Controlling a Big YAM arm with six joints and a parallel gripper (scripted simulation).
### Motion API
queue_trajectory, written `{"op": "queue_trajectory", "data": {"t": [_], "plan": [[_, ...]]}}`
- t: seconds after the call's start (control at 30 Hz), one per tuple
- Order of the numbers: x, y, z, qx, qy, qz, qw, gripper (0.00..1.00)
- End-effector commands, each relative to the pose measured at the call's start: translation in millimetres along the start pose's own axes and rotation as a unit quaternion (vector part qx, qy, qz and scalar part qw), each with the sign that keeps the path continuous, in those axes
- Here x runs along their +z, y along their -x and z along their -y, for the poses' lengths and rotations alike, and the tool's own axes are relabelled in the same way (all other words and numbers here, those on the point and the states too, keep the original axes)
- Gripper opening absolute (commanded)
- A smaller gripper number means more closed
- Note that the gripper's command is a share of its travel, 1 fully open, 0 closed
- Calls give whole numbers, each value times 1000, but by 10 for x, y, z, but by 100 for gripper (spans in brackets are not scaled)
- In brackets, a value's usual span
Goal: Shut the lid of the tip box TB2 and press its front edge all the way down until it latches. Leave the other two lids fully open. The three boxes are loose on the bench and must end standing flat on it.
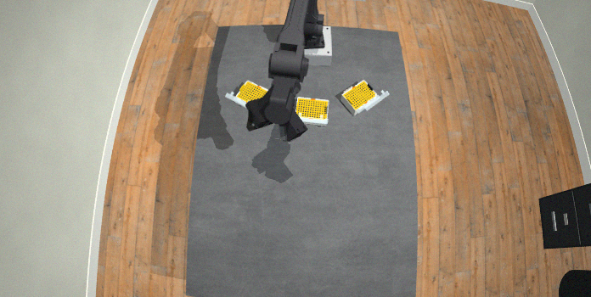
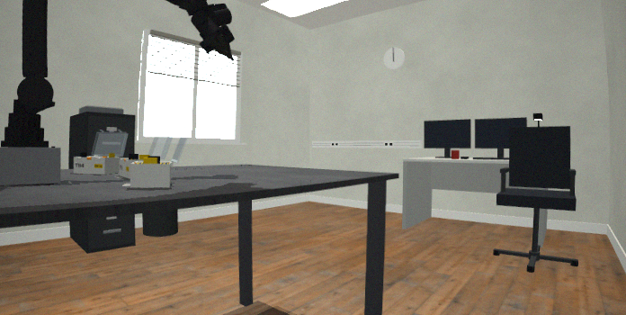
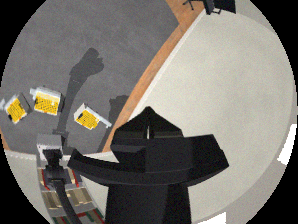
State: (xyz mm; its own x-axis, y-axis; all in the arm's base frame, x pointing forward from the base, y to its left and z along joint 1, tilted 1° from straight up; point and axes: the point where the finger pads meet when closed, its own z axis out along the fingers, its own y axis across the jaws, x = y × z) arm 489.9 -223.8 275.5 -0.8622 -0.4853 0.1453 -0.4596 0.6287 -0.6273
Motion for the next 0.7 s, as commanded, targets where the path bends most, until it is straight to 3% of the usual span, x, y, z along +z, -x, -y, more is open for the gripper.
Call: {"op": "queue_trajectory", "data": {"t": [0.0, 0.07, 0.2, 0.23, 0.3, 0.33, 0.37, 0.4, 0.53, 0.6, 0.67], "plan": [[-73, -230, 92, -5, -15, 6, 1000, 0], [-61, -357, 9, -40, 5, -14, 999, 0], [-37, -503, -27, -38, -2, -8, 999, 0], [-33, -577, -96, -59, 14, -19, 998, 0], [-33, -577, -96, -59, 14, -19, 998, 0], [-142, -525, -24, -73, 7, -14, 997, 0], [-32, -651, -146, -78, 21, -25, 996, 0], [-16, -681, -118, -71, 12, -21, 997, 0], [4, -858, -206, -71, 12, -21, 997, 0], [9, -976, -302, -106, 35, -37, 993, 0], [21, -1036, -323, -105, 30, -34, 993, 0]]}}
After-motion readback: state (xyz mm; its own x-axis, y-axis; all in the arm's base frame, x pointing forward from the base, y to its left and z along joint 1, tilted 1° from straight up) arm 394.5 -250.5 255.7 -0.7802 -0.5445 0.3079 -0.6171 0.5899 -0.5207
